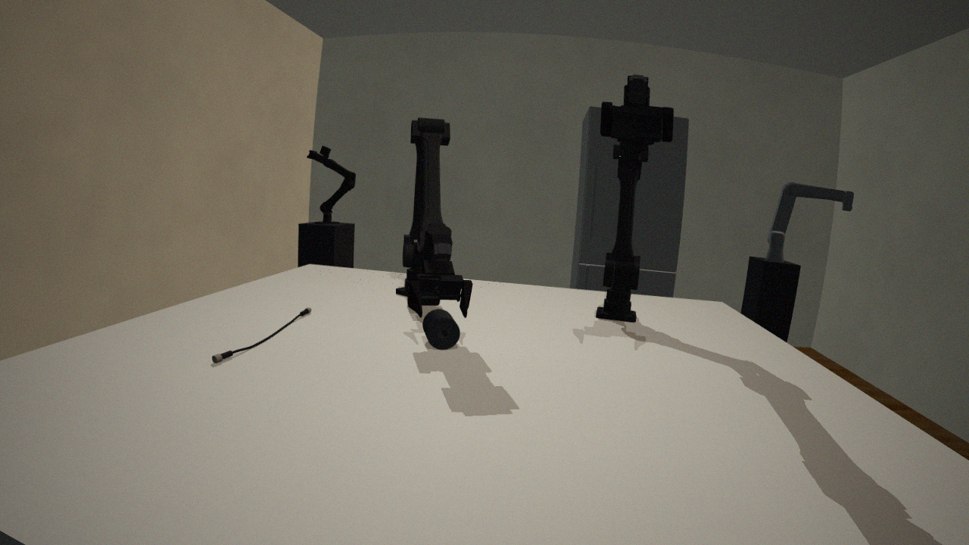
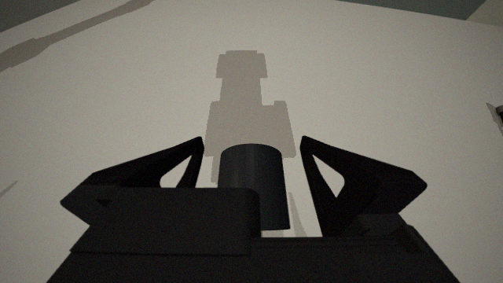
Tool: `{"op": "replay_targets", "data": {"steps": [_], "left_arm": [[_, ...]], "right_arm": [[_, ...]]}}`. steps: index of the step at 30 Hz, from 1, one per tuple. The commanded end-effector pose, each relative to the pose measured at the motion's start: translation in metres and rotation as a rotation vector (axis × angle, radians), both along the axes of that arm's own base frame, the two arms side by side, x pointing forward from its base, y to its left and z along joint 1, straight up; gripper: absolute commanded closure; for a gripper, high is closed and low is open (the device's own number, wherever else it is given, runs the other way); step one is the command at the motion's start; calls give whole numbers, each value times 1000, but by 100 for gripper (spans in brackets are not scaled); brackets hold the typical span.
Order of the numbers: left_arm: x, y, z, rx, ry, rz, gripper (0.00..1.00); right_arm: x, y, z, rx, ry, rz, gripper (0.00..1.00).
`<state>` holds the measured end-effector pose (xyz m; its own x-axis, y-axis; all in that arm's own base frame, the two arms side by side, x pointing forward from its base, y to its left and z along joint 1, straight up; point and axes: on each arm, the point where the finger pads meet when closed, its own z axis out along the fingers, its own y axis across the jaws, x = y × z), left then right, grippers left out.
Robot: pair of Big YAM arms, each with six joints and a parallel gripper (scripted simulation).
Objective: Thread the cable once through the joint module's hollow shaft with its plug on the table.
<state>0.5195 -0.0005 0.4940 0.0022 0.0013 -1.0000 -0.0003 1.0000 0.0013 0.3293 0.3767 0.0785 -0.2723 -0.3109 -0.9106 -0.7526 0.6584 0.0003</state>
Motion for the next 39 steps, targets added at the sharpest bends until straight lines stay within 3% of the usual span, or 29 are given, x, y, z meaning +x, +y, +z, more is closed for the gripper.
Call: {"op": "replay_targets", "data": {"steps": [1,31,32,39], "left_arm": [[2,5,13,-8,-19,10,0],[2,5,13,-8,-19,10,0],[2,5,13,-8,-19,10,0],[2,5,13,-8,-19,10,0]], "right_arm": [[7,13,20,40,-37,5,4],[7,13,20,40,-37,5,4],[-6,-2,5,2,-4,5,4],[-17,-14,16,8,-8,5,4]]}}
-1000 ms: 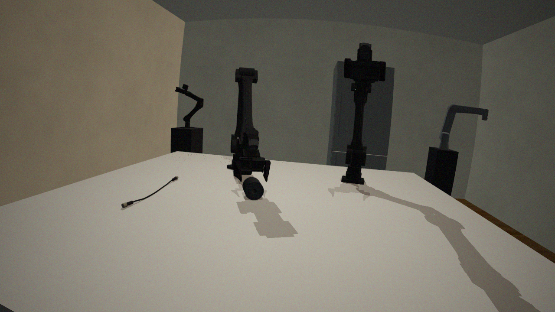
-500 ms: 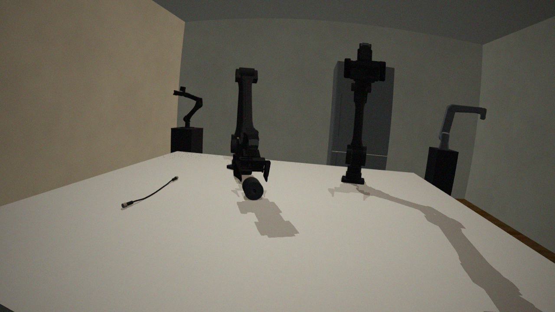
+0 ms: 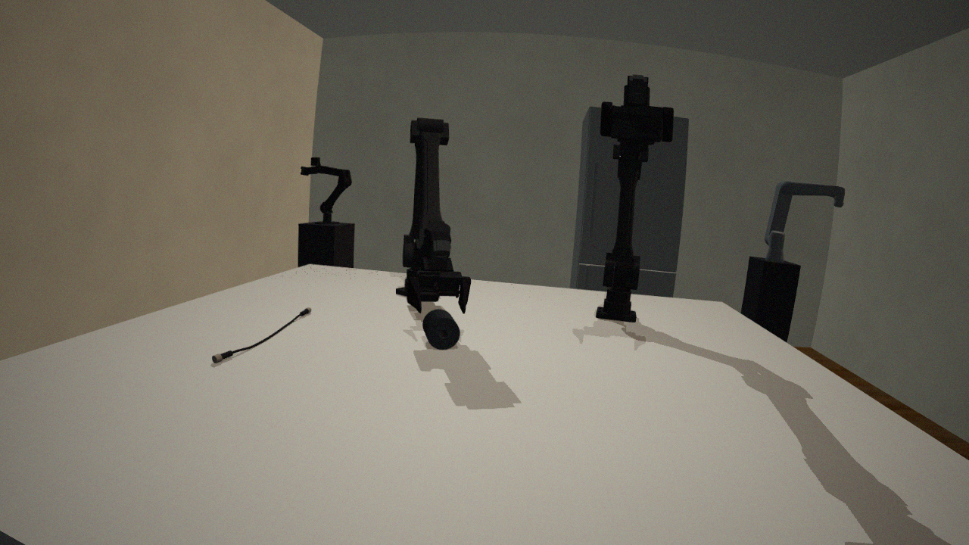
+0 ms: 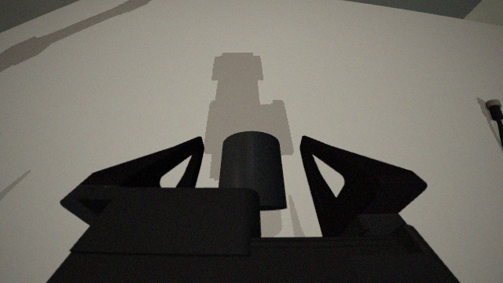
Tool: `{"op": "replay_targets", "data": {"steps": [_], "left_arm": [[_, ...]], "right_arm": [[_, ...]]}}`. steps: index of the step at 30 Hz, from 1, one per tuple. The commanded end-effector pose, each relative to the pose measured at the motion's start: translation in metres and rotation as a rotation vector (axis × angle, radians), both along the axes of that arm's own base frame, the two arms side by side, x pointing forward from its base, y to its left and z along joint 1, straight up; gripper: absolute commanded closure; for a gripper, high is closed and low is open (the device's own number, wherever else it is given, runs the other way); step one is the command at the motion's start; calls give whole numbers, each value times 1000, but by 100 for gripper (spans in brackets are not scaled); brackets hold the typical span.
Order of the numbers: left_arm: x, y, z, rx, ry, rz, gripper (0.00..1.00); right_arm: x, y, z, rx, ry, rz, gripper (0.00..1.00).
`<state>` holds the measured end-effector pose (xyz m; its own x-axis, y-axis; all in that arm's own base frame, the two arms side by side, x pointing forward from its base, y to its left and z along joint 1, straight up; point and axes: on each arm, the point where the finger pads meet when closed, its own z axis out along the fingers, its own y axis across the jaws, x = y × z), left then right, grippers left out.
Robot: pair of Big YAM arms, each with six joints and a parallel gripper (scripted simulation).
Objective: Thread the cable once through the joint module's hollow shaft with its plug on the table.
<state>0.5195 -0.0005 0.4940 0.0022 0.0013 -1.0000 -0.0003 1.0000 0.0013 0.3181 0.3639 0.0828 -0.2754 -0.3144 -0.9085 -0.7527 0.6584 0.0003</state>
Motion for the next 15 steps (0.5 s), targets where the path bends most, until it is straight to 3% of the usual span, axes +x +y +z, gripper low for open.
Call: {"op": "replay_targets", "data": {"steps": [1,15], "left_arm": [[2,5,13,-8,-19,10,0],[2,5,13,-8,-19,10,0]], "right_arm": [[-8,-4,13,11,-12,4,4],[-26,-25,24,10,-9,4,4]]}}
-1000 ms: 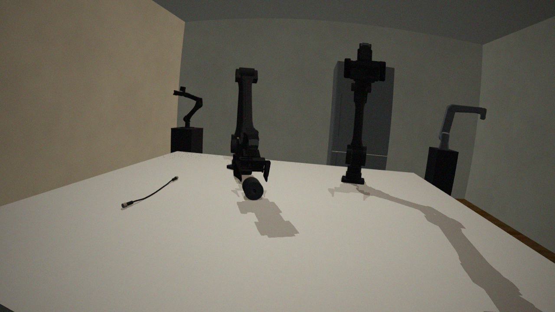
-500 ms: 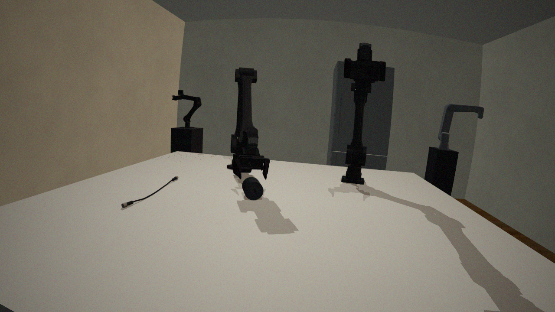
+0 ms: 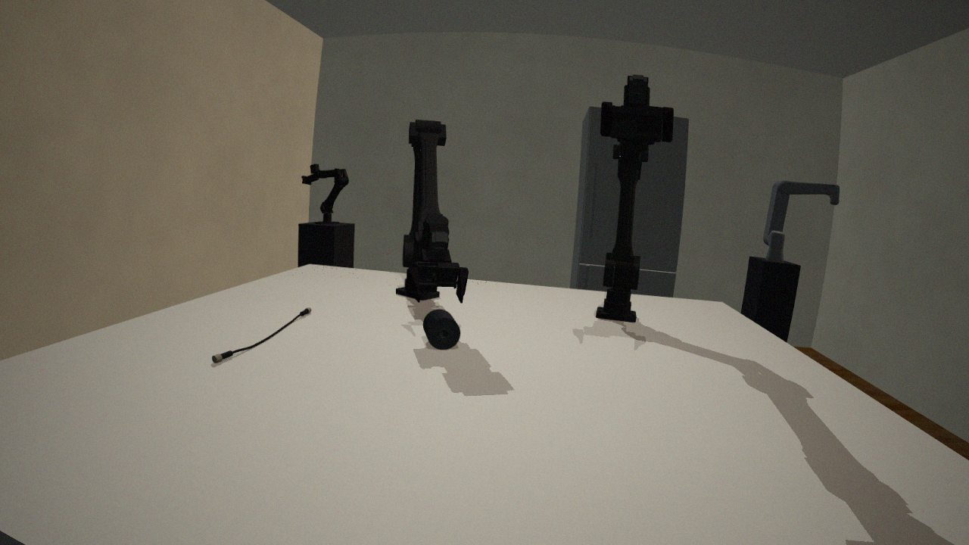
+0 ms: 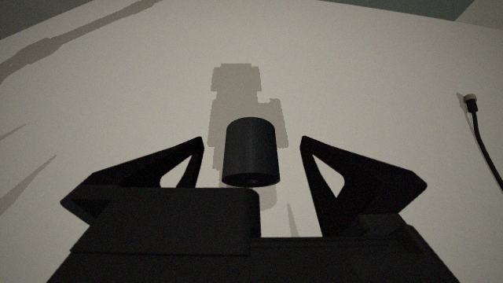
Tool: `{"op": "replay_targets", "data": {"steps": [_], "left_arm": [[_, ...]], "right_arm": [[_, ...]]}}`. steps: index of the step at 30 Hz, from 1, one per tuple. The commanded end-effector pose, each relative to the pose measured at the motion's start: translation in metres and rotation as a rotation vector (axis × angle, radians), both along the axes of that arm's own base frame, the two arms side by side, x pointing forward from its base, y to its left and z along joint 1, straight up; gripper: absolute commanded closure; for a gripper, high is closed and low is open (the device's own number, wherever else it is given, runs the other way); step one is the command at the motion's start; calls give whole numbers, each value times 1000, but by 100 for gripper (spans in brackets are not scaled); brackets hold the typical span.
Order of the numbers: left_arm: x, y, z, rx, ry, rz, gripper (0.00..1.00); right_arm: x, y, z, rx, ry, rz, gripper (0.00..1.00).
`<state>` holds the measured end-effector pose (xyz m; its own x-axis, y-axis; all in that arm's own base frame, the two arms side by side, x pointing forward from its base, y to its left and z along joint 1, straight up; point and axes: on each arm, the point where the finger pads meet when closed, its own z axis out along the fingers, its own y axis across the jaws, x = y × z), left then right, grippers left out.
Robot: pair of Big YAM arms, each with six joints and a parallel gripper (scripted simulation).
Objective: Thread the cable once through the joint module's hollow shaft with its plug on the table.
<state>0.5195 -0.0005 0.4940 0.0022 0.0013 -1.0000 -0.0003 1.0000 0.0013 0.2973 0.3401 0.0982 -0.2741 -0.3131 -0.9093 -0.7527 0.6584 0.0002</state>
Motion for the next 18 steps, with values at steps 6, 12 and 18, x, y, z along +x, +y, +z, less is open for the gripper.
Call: {"op": "replay_targets", "data": {"steps": [6,12,18], "left_arm": [[2,5,12,-9,-18,10,0],[1,5,10,-10,-16,10,0],[1,5,6,-10,-10,10,0]], "right_arm": [[22,6,44,63,-50,-33,4],[47,-2,60,77,-64,-77,4],[97,-23,94,89,-95,-171,4]]}}
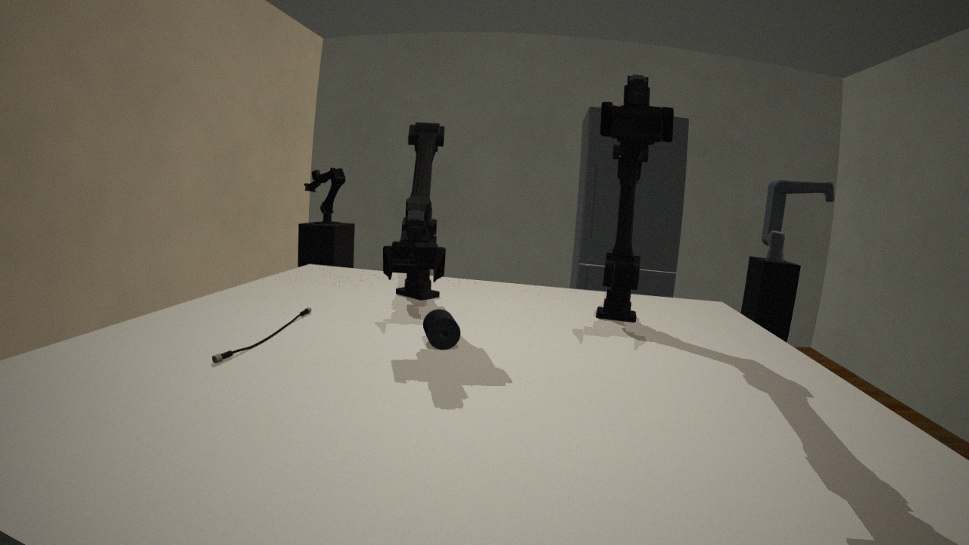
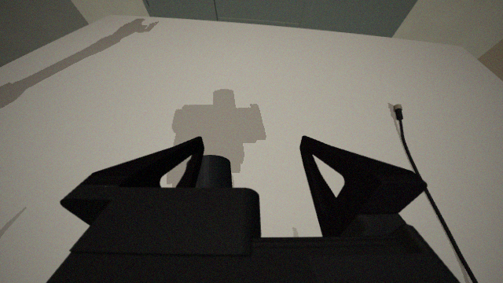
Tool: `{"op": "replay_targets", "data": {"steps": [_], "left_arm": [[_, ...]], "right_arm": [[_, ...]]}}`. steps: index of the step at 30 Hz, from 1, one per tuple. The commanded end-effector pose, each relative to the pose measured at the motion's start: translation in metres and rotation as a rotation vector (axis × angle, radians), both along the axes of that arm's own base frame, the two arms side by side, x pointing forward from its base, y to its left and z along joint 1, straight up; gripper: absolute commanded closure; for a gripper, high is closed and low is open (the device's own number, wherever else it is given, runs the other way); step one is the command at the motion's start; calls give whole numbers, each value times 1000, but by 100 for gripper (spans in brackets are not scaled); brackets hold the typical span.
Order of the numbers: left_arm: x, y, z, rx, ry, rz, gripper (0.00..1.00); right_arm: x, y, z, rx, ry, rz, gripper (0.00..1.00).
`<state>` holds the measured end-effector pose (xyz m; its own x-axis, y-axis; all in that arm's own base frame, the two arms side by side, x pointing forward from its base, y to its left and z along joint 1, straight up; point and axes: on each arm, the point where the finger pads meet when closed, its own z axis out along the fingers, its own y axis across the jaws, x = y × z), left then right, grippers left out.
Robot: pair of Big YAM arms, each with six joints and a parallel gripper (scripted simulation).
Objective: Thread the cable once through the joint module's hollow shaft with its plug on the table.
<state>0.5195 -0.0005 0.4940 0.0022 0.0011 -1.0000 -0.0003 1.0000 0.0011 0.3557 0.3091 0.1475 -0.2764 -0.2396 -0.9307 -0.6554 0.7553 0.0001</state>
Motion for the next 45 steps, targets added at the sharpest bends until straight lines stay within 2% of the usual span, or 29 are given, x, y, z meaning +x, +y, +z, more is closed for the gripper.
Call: {"op": "replay_targets", "data": {"steps": [1,4,6,8,9,11,14,17,21,23,24,25,28,34,38,41,42,45], "left_arm": [[1,5,5,-10,-9,10,0],[0,5,2,-10,-5,10,0],[0,5,2,-10,-5,10,0],[0,4,0,-11,-3,8,0],[0,4,2,-10,-5,8,0],[-1,4,7,-10,-16,8,0],[0,4,1,-11,-6,7,0],[-2,4,14,-11,-28,7,0],[-1,5,10,-11,-21,7,0],[-1,5,10,-11,-21,7,0],[-1,2,18,-5,-34,1,0],[-2,5,11,-10,-25,6,0],[-2,5,10,-12,-24,6,0],[-4,5,8,-12,-25,6,0],[-6,5,14,-11,-37,6,0],[-3,2,20,-5,-40,1,0],[-5,5,11,-12,-33,6,0],[-6,4,13,-10,-38,5,0]], "right_arm": [[47,3,52,52,-66,-52,4],[70,-14,82,74,-101,-103,4],[70,-14,82,74,-101,-103,4],[85,-24,87,70,-100,-135,4],[92,-30,95,74,-108,-152,4],[104,-47,127,98,-150,-196,4],[120,-67,151,107,-179,-240,4],[139,-89,172,111,-194,-288,4],[156,-121,205,124,-225,-354,4],[156,-121,205,124,-225,-354,4],[159,-127,207,126,-222,-368,4],[161,-136,222,129,-244,-383,4],[166,-164,257,144,-286,-435,4],[176,-213,295,149,-324,-529,4],[177,-249,331,152,-358,-590,4],[180,-258,338,152,-358,-605,4],[180,-266,344,148,-364,-619,4],[166,-292,378,157,-411,-664,4]]}}
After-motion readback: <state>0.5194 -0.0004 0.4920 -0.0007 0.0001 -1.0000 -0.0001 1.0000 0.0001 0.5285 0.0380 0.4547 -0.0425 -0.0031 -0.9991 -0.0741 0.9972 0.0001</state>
